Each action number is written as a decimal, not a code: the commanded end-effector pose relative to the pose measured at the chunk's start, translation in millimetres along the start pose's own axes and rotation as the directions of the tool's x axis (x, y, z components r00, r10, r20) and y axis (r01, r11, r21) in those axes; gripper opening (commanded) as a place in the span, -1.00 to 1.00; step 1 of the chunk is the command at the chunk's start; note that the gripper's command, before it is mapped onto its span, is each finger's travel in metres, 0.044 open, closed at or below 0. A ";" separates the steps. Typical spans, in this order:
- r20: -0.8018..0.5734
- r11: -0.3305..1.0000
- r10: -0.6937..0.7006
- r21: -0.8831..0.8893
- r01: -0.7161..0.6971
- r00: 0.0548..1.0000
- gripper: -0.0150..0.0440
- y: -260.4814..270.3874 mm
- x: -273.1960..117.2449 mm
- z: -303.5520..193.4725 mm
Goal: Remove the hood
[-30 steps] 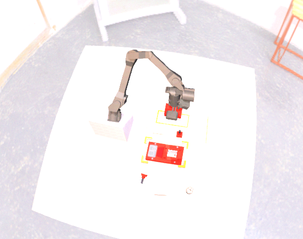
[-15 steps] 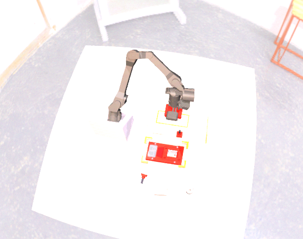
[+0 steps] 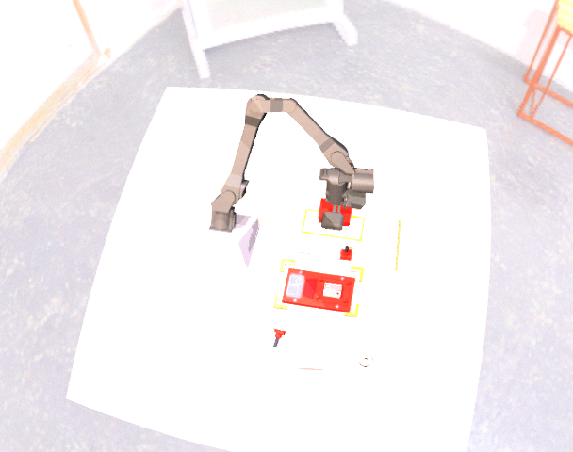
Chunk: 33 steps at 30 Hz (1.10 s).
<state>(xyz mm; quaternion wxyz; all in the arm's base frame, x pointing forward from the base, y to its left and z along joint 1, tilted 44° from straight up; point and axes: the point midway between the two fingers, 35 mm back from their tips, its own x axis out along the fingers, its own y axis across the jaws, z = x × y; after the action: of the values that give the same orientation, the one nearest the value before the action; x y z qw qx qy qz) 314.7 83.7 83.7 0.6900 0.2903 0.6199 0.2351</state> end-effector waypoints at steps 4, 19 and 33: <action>-0.003 1.000 -0.003 0.006 0.003 1.000 -0.49 -1.7 5.7 0.0; -0.003 1.000 -0.003 0.006 0.003 1.000 -0.49 -1.6 15.4 0.0; -0.003 1.000 -0.002 0.006 0.002 1.000 -0.49 -1.4 24.6 -0.3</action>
<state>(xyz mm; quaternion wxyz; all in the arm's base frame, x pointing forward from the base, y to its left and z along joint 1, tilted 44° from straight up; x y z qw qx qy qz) 317.3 98.5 68.5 0.6899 0.2906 0.6197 0.2355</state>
